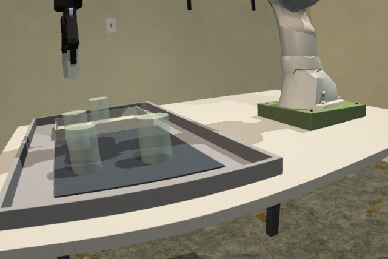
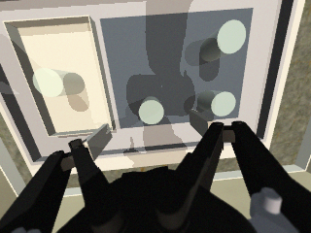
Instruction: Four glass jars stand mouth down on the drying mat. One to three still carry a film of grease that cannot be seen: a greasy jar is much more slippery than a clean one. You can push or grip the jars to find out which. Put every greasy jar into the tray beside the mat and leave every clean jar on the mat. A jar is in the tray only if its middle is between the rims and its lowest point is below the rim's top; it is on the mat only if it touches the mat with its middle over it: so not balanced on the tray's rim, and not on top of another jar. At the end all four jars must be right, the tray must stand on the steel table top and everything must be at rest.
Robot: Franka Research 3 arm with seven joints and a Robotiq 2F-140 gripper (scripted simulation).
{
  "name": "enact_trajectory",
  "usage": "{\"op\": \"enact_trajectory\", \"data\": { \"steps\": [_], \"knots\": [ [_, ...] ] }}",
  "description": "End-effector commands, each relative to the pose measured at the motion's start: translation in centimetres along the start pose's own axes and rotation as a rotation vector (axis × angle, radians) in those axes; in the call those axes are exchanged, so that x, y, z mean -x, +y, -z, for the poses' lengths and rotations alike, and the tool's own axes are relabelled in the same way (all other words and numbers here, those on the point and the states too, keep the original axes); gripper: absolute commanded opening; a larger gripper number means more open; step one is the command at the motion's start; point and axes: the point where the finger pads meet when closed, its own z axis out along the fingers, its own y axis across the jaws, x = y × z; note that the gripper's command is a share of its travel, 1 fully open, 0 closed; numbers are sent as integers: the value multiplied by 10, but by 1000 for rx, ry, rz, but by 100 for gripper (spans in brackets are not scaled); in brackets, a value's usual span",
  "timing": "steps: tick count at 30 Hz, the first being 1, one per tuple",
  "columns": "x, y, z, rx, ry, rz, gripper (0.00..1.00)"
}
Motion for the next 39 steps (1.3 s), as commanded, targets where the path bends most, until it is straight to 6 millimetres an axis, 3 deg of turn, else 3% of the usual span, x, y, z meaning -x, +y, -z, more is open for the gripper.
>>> {"op": "enact_trajectory", "data": {
  "steps": [1,10,35,39],
  "knots": [
    [2,3,-13,-8,10,-79,100],
    [1,3,-68,-8,10,-79,100],
    [3,2,-67,-8,10,-79,100],
    [3,2,-75,-8,10,-79,100]
  ]
}}
